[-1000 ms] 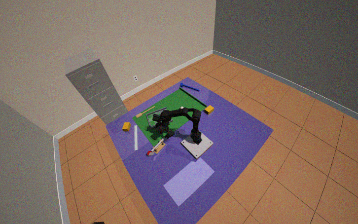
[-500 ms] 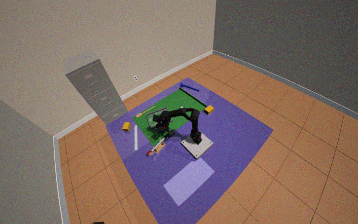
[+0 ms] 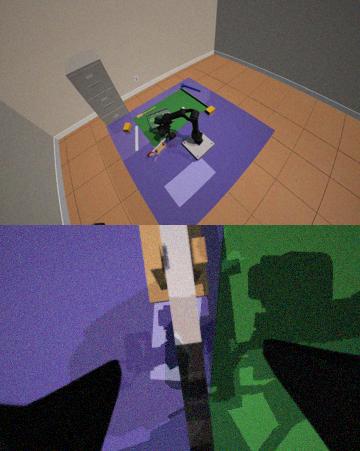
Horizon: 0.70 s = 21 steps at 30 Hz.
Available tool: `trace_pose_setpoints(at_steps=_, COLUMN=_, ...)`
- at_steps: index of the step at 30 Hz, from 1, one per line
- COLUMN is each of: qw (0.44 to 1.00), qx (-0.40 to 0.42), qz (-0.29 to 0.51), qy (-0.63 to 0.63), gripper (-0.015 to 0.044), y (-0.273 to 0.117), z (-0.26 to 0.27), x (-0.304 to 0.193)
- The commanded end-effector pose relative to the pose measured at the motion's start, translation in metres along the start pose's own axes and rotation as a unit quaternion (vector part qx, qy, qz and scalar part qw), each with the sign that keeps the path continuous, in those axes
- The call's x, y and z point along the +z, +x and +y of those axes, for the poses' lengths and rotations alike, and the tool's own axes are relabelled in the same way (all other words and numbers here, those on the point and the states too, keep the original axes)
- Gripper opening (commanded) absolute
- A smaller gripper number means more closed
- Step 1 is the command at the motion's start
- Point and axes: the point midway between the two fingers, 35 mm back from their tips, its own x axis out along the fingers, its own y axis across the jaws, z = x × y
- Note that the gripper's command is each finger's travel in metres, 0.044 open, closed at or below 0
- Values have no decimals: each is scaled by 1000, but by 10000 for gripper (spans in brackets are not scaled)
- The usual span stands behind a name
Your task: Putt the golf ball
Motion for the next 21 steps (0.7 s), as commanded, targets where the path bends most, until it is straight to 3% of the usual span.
trace_pose_setpoints(at_steps=1, qw=1000, qx=2, qz=2, qy=0, gripper=440, y=5, z=1, x=-2)
trace_pose_setpoints(at_steps=21, qw=1000, qx=2, qz=2, qy=0, gripper=440, y=26, z=2, x=-8)
